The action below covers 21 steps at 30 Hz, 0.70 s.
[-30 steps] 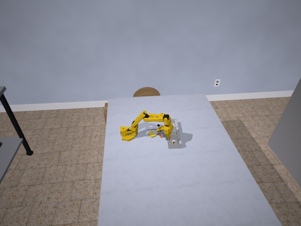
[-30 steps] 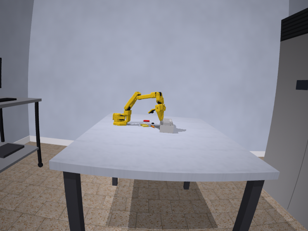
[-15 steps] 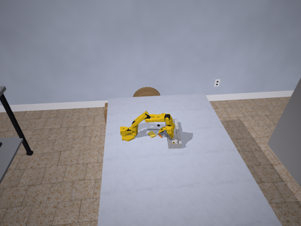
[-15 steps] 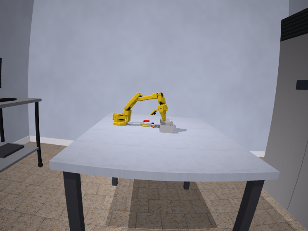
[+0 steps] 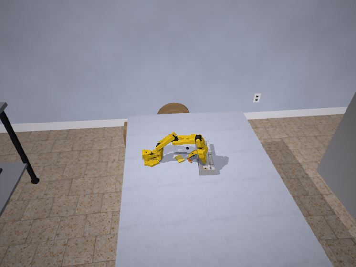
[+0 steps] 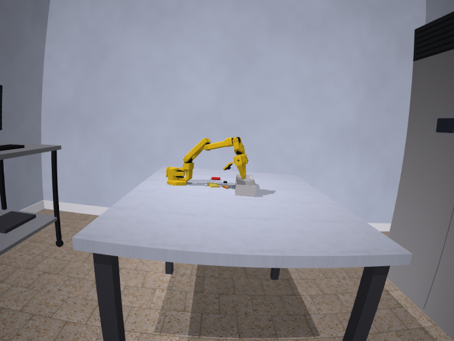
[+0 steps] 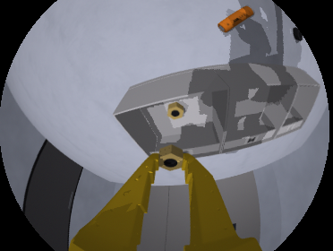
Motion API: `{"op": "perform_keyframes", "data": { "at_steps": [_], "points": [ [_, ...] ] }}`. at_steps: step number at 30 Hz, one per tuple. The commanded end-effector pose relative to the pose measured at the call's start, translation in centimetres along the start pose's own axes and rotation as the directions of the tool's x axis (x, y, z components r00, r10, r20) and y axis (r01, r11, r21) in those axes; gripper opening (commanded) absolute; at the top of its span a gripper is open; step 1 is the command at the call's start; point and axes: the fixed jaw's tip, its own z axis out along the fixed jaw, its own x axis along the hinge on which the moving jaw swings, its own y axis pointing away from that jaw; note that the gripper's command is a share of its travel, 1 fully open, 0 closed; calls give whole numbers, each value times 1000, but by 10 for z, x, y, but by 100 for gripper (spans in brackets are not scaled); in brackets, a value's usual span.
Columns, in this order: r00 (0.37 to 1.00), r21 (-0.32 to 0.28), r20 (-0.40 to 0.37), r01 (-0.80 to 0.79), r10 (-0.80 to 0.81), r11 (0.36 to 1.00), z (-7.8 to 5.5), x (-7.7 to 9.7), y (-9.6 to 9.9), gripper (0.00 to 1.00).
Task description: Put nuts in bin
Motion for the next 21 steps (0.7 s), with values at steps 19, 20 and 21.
{"op": "perform_keyframes", "data": {
  "at_steps": [19, 20, 21],
  "points": [
    [993, 5, -114, 29, -28, 1000, -18, 17, -6, 0],
    [993, 5, -114, 29, -28, 1000, -18, 17, -6, 0],
    [993, 5, -114, 29, -28, 1000, -18, 17, -6, 0]
  ]
}}
